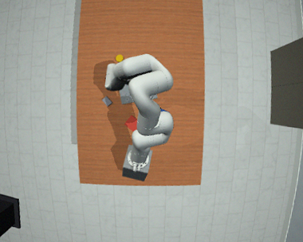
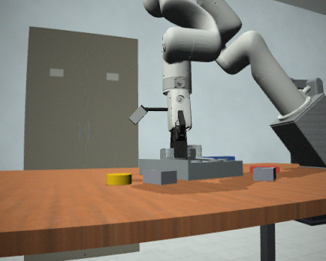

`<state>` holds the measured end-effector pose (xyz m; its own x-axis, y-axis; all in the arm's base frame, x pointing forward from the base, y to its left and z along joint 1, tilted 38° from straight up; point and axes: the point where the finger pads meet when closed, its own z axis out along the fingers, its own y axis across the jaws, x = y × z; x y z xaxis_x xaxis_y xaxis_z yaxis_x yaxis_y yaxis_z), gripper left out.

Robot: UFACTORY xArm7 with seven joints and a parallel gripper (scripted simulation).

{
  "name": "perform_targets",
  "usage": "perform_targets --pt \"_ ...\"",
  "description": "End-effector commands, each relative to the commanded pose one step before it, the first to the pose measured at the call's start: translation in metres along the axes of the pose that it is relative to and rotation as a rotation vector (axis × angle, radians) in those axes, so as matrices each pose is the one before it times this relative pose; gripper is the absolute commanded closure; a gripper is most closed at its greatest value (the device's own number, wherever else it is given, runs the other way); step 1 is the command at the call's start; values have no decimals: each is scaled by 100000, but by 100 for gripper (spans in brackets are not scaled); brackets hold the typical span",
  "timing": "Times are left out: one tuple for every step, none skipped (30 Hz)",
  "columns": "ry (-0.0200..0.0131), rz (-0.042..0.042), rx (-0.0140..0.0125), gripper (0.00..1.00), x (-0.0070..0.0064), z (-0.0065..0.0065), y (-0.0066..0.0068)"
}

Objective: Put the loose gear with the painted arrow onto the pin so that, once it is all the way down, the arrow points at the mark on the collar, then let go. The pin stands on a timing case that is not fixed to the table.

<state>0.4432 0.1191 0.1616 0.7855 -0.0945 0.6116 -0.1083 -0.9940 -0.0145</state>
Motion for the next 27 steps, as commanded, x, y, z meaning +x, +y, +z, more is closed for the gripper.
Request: perform_targets --pt "86 -153 265 100 75 -604 -158" --pt "0 0 0 100 0 -180 0" --pt "-2 -1 3 100 -1 -187 -1" --pt "3 1 -4 100 1 -196 2" --pt "-2 -1 4 100 -1 -201 -1" --pt "2 1 -3 100 1 -209 1" --pt "-1 0 1 100 0 -213 -1" --pt "0 0 -1 100 0 -218 0" --pt "0 0 0 100 0 -222 0" --pt "-1 0 1 100 0 -226 0" --pt "1 0 -1 100 0 -229 0" --pt "-1 0 2 100 -1 -230 -1" --pt "1 0 -2 100 1 -232 1" --pt "-2 0 3 100 -1 -231 -1" --pt "0 0 0 100 0 0 0" --pt "0 0 0 100 0 0 0" --pt "2 0 -3 100 1 -231 1" --pt "-2 -1 3 100 -1 -228 -1" --pt "2 0 -4 100 1 -227 1" --pt "-3 -1 5 100 -1 -221 -1" --pt "3 1 -5 100 1 -219 1" --pt "-3 -1 5 100 -1 -210 -1" --pt "3 0 -4 100 1 -206 1" --pt "-1 0 2 100 0 -196 0" --pt "0 0 0 100 0 -187 0" --pt "1 0 -2 100 1 -178 1" --pt "-3 0 4 100 -1 -165 -1"
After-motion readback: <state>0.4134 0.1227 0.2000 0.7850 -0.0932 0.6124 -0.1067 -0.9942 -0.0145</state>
